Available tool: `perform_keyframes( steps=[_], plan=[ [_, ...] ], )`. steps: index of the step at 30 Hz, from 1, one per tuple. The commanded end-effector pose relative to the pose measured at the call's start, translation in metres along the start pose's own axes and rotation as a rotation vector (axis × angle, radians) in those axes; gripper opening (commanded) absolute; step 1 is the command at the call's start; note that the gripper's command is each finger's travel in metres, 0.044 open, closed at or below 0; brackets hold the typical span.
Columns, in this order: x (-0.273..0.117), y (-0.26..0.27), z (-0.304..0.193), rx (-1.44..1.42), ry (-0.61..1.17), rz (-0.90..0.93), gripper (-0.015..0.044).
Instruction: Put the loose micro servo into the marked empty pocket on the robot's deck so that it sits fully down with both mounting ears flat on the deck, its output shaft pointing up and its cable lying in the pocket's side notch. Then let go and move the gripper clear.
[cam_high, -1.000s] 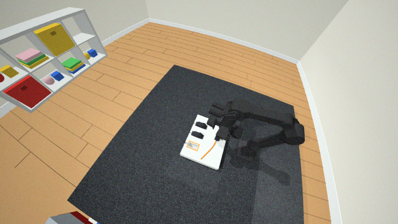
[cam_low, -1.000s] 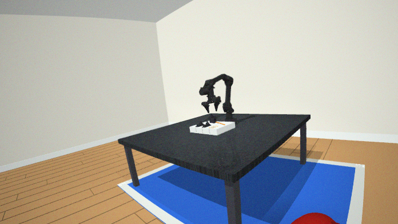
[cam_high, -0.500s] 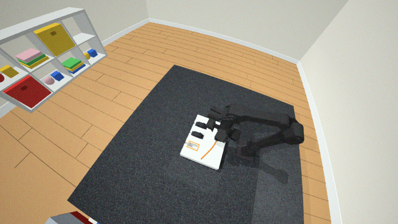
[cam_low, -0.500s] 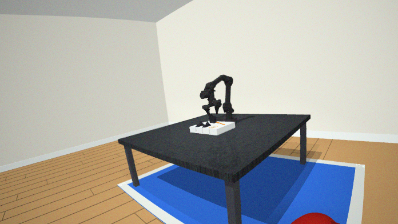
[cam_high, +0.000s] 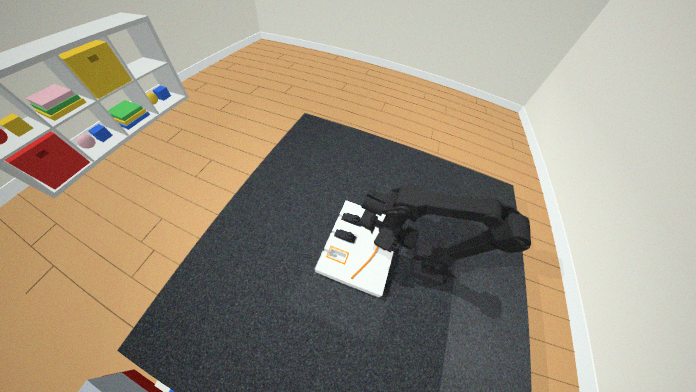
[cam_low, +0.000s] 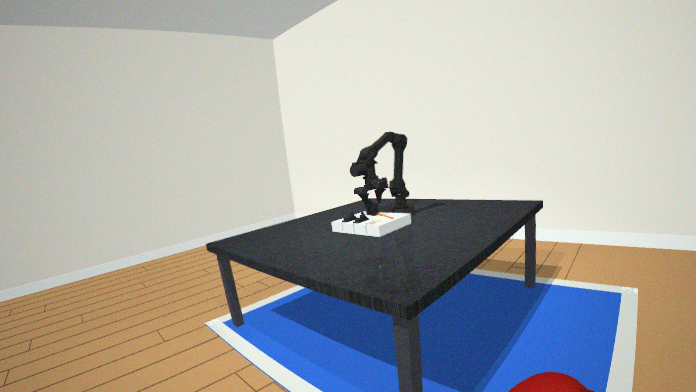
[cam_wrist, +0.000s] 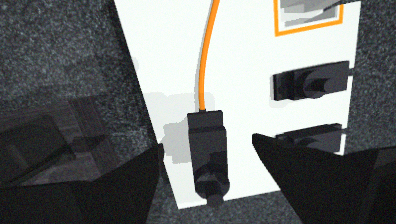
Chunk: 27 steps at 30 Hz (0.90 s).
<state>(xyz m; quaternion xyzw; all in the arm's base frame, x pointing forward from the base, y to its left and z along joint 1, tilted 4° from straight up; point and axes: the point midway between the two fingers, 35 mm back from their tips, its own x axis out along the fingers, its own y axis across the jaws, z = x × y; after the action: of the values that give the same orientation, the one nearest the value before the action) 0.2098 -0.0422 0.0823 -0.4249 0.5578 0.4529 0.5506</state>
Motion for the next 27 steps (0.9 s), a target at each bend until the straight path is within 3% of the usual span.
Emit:
perform_keyframes(
  steps=[1,8,13,16,27],
  plan=[
    [0.002,0.0,0.001,0.004,-0.005,0.002,0.0282],
    [0.002,0.0,0.001,0.004,-0.005,0.002,0.0099],
    [0.002,0.0,0.001,0.004,-0.005,0.002,0.0065],
    [-0.003,0.0,0.001,0.004,-0.004,0.002,0.0],
    [-0.028,0.003,0.001,0.004,-0.005,0.002,0.0]
  ],
)
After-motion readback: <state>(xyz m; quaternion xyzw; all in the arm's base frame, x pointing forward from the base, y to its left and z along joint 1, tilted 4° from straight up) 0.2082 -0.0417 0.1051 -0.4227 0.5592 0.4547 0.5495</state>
